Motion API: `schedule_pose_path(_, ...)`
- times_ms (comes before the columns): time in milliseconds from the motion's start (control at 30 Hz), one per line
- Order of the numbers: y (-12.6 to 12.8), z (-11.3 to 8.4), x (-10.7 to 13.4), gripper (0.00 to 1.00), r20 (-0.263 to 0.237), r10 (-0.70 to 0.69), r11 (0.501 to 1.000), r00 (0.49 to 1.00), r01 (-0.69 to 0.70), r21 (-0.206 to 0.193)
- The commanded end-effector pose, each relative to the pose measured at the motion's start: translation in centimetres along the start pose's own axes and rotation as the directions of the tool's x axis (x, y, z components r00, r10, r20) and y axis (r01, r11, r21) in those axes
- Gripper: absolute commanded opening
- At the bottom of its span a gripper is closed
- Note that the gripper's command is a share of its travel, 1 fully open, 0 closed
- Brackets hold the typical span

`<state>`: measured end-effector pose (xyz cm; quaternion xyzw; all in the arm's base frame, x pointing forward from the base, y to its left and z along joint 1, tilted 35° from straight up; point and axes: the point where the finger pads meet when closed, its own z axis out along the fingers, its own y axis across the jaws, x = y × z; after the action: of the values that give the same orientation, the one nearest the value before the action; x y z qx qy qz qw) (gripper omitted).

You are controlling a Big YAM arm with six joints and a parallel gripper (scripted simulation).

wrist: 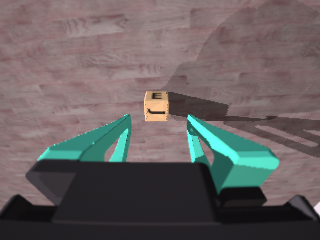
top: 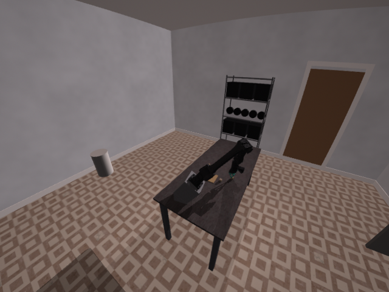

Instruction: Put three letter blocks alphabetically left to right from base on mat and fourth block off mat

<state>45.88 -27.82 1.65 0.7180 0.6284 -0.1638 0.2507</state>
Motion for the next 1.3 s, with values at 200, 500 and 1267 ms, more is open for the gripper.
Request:
schedule_pose_path(200, 1.3, 0.2, -0.4, 0.58, 0.004, 0.005, 1.0, 1.0, -0.005, -0.007)
schedule_pose_path(500, 1.3, 0.2, -0.4, 0.58, 0.004, 0.005, 1.0, 1.0, -0.005, -0.007)
schedule_pose_path(1267, 1.4, 1.5, -0.9, 0.58, 0.009, 0.01, 1.0, 1.0, -0.01, -0.018)
